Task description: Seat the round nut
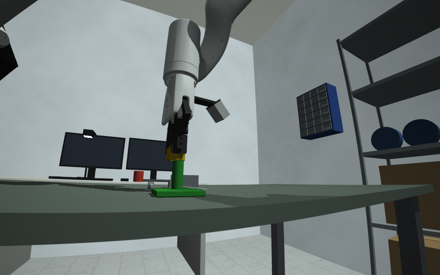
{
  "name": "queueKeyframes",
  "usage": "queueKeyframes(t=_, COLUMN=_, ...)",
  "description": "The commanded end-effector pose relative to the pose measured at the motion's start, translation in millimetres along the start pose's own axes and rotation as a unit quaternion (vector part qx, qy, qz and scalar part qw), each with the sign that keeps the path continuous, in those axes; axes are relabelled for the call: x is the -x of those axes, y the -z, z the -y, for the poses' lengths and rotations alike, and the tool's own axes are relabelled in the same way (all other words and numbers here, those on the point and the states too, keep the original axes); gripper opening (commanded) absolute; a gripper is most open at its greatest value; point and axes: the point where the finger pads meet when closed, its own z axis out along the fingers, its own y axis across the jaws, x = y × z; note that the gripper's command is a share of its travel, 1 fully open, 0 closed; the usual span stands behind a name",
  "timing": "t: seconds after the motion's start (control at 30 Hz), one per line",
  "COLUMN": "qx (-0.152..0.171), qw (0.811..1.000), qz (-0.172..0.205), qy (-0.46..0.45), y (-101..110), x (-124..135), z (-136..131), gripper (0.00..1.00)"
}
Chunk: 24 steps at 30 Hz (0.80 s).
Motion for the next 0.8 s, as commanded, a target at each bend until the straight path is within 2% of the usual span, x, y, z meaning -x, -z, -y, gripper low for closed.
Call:
queueKeyframes(t=0.0, qx=0.000, qw=1.000, qz=0.000, qy=0.000, y=3, x=0, z=-1, gripper=0.00)
queueKeyframes(t=0.17, qx=0.001, qw=1.000, qz=0.001, qy=0.000, y=4, x=11, z=-59, gripper=0.00)
queueKeyframes(t=0.77, qx=0.000, qw=1.000, qz=0.001, qy=0.000, y=4, x=11, z=-61, gripper=0.00)
